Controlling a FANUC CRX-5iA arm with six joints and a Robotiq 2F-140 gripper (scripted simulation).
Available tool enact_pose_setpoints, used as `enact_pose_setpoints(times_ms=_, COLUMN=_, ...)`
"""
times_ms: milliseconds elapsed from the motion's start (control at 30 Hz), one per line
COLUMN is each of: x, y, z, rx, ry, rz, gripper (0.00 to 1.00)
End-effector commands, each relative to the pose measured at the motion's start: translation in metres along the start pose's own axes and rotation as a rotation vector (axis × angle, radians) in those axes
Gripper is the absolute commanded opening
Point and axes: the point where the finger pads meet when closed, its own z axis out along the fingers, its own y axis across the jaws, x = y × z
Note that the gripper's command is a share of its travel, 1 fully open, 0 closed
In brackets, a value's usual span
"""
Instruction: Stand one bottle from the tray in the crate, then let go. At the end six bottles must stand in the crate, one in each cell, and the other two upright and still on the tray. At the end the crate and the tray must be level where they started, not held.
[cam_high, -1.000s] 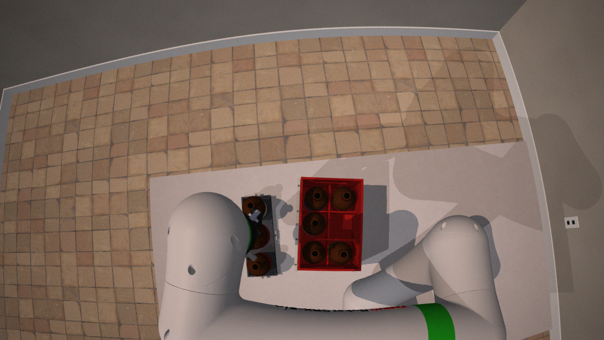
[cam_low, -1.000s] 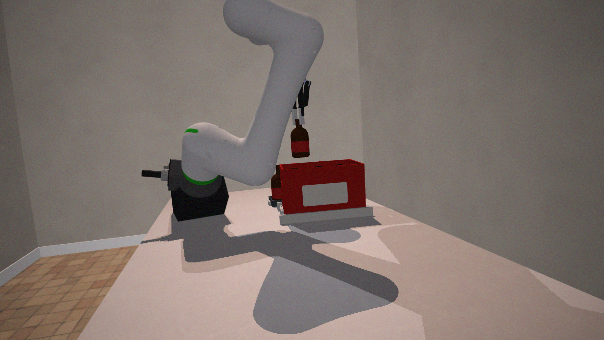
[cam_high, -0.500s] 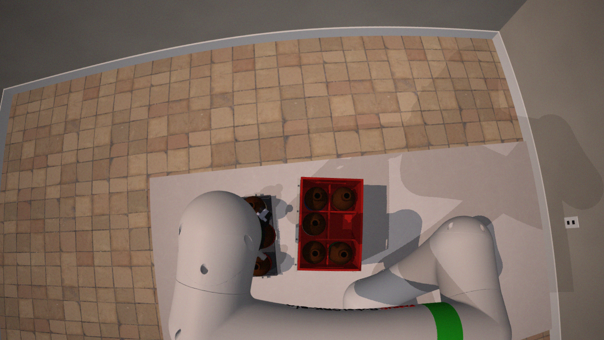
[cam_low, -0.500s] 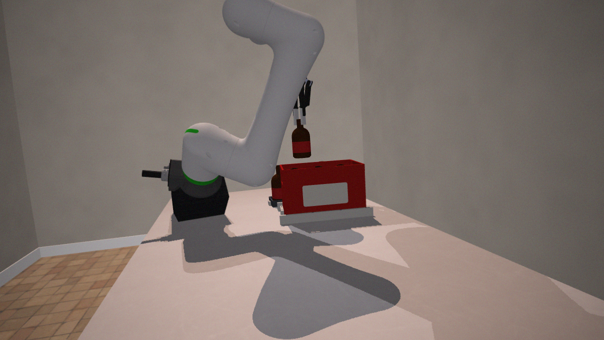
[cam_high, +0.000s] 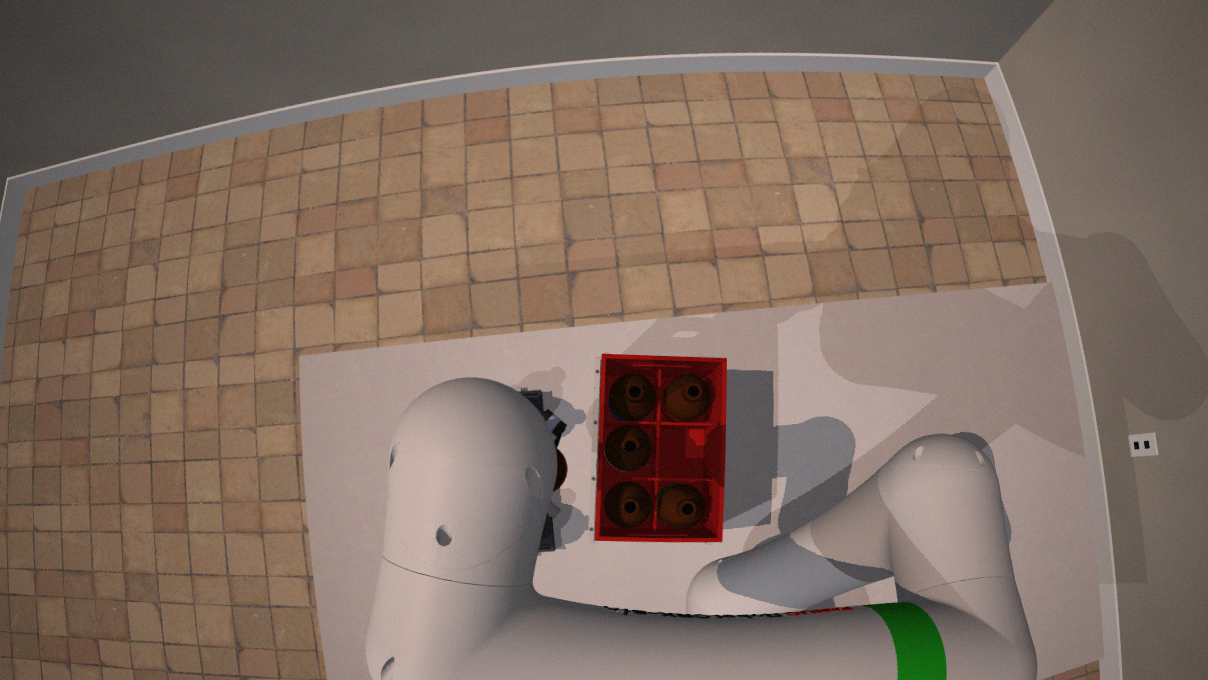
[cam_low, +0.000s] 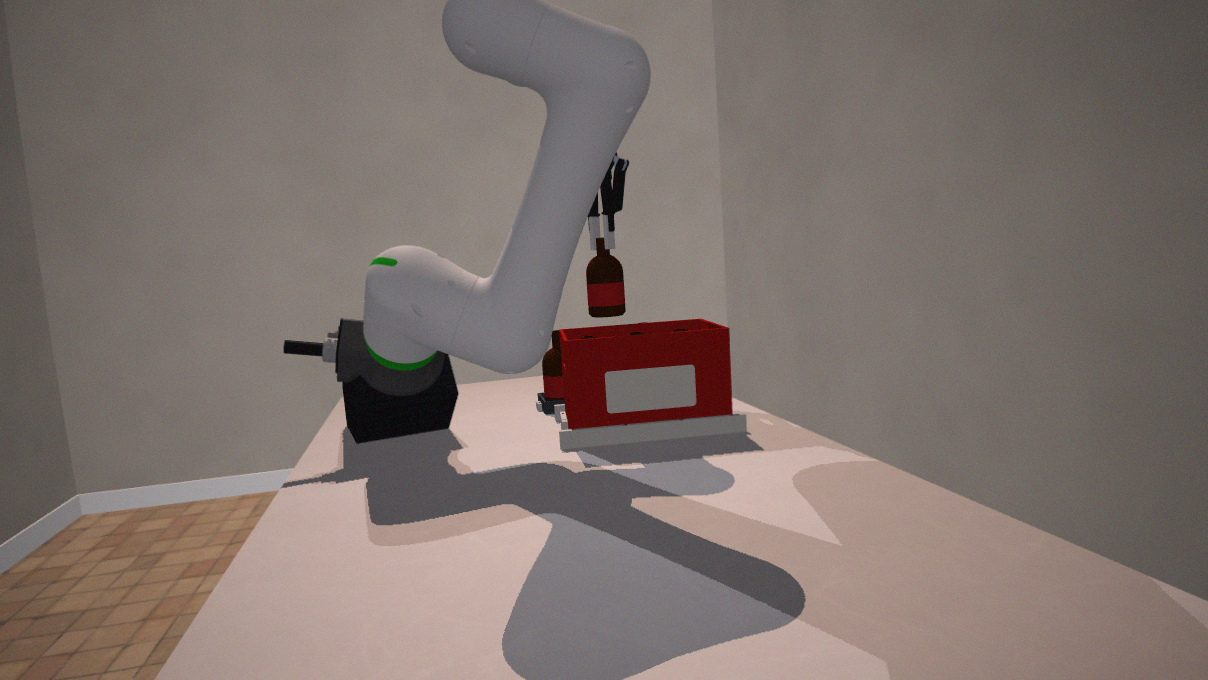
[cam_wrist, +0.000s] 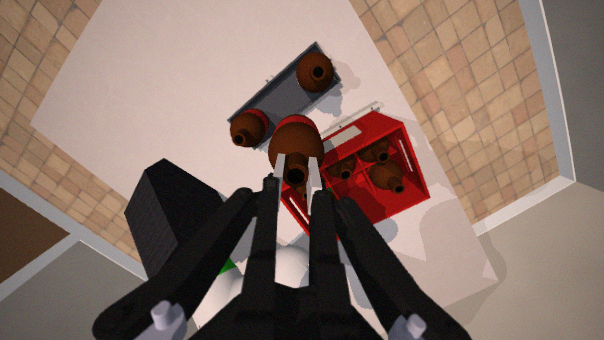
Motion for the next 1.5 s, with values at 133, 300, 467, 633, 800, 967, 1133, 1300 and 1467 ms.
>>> enact_pose_setpoints(times_ms=133, x=-0.009, y=0.01, z=0.0, rx=0.0, ry=0.0, rz=0.0, gripper=0.0)
enact_pose_setpoints(times_ms=300, x=-0.016, y=0.017, z=0.0, rx=0.0, ry=0.0, rz=0.0, gripper=0.0)
enact_pose_setpoints(times_ms=467, x=-0.021, y=0.022, z=0.0, rx=0.0, ry=0.0, rz=0.0, gripper=0.0)
enact_pose_setpoints(times_ms=633, x=-0.028, y=0.031, z=0.0, rx=0.0, ry=0.0, rz=0.0, gripper=0.0)
enact_pose_setpoints(times_ms=800, x=-0.036, y=0.039, z=0.0, rx=0.0, ry=0.0, rz=0.0, gripper=0.0)
enact_pose_setpoints(times_ms=967, x=-0.044, y=0.048, z=0.0, rx=0.0, ry=0.0, rz=0.0, gripper=0.0)
enact_pose_setpoints(times_ms=1133, x=-0.049, y=0.053, z=0.0, rx=0.0, ry=0.0, rz=0.0, gripper=0.0)
enact_pose_setpoints(times_ms=1300, x=-0.057, y=0.062, z=0.0, rx=0.0, ry=0.0, rz=0.0, gripper=0.0)
enact_pose_setpoints(times_ms=1467, x=-0.066, y=0.071, z=0.0, rx=0.0, ry=0.0, rz=0.0, gripper=0.0)
